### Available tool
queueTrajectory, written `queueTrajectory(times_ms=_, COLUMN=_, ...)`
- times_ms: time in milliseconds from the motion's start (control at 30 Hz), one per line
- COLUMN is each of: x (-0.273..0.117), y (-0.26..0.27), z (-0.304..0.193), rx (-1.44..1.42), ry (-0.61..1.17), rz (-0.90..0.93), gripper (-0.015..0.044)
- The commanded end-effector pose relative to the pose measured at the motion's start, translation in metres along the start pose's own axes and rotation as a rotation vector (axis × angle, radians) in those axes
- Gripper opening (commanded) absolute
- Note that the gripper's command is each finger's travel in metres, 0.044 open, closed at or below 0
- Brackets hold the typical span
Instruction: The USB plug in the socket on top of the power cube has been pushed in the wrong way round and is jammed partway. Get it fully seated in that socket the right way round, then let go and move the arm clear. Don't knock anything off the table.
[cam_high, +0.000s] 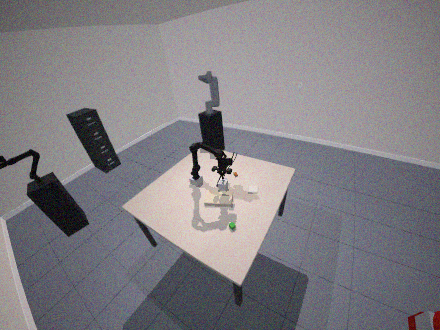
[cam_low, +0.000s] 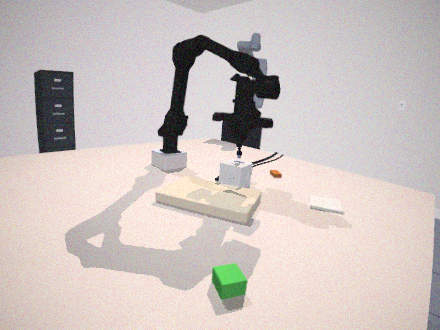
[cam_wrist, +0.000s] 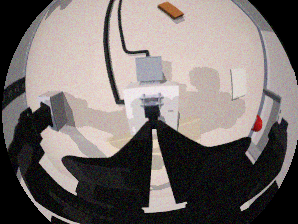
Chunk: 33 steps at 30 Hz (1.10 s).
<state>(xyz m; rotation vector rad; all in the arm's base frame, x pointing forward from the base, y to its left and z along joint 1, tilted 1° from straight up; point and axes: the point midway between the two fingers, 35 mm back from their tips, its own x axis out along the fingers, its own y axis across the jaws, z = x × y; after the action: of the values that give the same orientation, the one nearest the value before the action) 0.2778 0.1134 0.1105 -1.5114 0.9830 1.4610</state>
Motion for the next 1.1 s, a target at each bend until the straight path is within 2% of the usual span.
queueTrajectory(times_ms=0, x=-0.0046, y=-0.0010, z=0.0001, rx=0.000, ry=0.000, rz=-0.005, gripper=0.0000)
queueTrajectory(times_ms=533, x=-0.0102, y=-0.0005, z=0.0000, rx=0.016, ry=0.000, rz=-0.003, gripper=0.0000)
queueTrajectory(times_ms=1067, x=-0.0090, y=-0.0002, z=-0.0001, rx=0.406, ry=0.000, rz=-0.001, gripper=0.0000)
